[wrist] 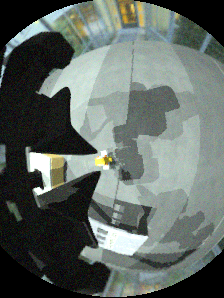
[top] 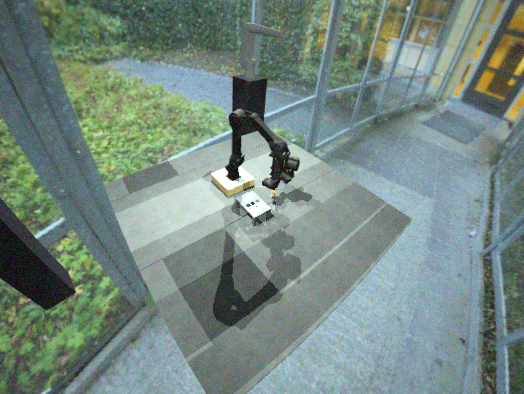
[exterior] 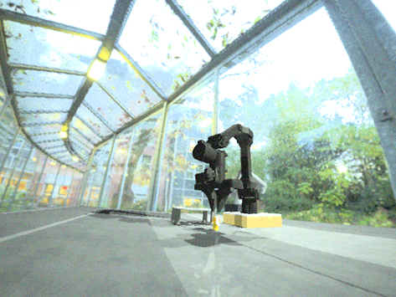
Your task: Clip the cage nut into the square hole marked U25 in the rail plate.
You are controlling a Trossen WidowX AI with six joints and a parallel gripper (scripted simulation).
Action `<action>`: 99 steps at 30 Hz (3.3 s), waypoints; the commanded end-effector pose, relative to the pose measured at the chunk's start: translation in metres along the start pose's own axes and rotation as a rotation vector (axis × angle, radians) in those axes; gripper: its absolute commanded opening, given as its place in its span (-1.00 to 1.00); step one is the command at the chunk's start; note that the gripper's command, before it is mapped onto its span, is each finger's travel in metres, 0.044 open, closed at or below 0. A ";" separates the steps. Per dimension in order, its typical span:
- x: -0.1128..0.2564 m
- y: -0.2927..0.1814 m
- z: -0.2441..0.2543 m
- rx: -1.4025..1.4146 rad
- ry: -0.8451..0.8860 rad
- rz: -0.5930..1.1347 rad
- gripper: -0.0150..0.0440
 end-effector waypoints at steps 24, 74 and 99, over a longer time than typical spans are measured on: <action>-0.024 -0.001 -0.001 0.006 -0.005 0.011 -0.08; -0.027 -0.001 -0.002 0.006 -0.005 0.011 -0.08; -0.026 -0.002 -0.001 0.000 -0.001 0.010 -0.38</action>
Point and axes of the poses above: the point midway between the two fingers, 35 mm back from their tips, its own x axis back along the fingers, its own z axis across the jaws, y = z × x, the point moved 3 cm from there along x, back along the fingers, and after that the axes turned 7 degrees about x, right-handed, at the moved point
